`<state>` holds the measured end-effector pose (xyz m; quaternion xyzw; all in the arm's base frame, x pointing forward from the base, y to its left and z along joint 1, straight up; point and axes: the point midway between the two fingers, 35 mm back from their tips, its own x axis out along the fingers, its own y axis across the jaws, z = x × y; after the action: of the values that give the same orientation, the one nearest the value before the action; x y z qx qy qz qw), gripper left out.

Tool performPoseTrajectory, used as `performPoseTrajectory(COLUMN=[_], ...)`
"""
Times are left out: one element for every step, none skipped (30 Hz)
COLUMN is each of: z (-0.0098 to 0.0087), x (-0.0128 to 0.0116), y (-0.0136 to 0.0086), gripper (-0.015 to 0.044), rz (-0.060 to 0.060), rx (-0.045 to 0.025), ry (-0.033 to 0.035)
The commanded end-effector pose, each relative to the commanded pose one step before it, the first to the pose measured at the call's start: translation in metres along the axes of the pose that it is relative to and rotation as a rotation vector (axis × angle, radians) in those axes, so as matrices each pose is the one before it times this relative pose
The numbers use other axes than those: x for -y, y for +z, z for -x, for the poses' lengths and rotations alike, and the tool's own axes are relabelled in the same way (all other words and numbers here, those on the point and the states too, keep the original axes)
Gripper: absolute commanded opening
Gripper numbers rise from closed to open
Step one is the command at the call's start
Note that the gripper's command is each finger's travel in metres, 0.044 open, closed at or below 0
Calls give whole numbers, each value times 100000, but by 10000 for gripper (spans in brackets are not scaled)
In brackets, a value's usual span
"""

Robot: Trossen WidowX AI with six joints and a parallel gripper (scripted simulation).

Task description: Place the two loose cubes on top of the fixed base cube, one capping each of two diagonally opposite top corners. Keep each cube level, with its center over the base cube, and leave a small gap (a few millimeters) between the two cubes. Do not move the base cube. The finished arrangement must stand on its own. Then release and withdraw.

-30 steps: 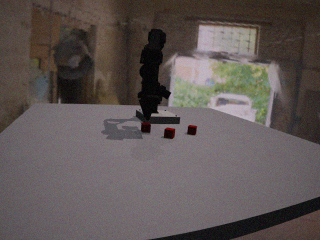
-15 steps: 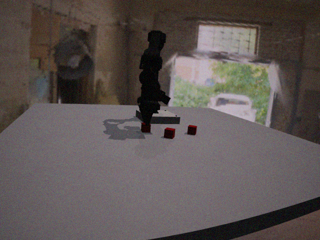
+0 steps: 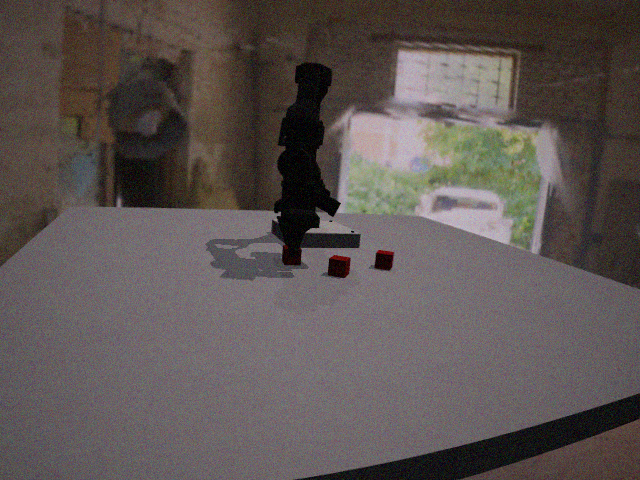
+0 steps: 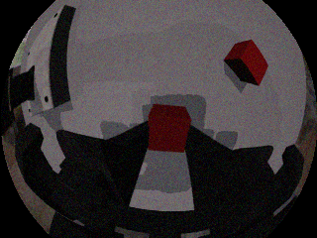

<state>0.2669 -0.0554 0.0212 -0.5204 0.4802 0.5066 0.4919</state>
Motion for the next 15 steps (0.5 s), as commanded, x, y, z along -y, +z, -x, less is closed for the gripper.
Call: performPoseTrajectory(z=[-127, 37, 111, 185, 244, 308, 305, 307, 308, 310, 311, 313, 314, 315, 313], x=[-13, 4, 13, 21, 32, 64, 63, 60, 56, 52, 48, 44, 40, 36, 33], y=[-50, 11, 32, 54, 62, 4, -7, -6, -5, -4, -2, -1, 0, 1, 0], gripper=[105, 105, 105, 105, 105, 105, 105, 105, 105, 105, 105, 105, 105, 105, 105], rz=[376, 15, 46, 80, 94, 20, 2, 2, 2, 2, 2, 2, 2, 1, -2], rx=[-212, 170, 509, 844, 948, 187, 13, 14, 14, 14, 14, 14, 14, 11, -25], ry=[249, -117, -352, -592, -677, -143, -18, -18, -17, -17, -16, -16, -16, -13, 13])
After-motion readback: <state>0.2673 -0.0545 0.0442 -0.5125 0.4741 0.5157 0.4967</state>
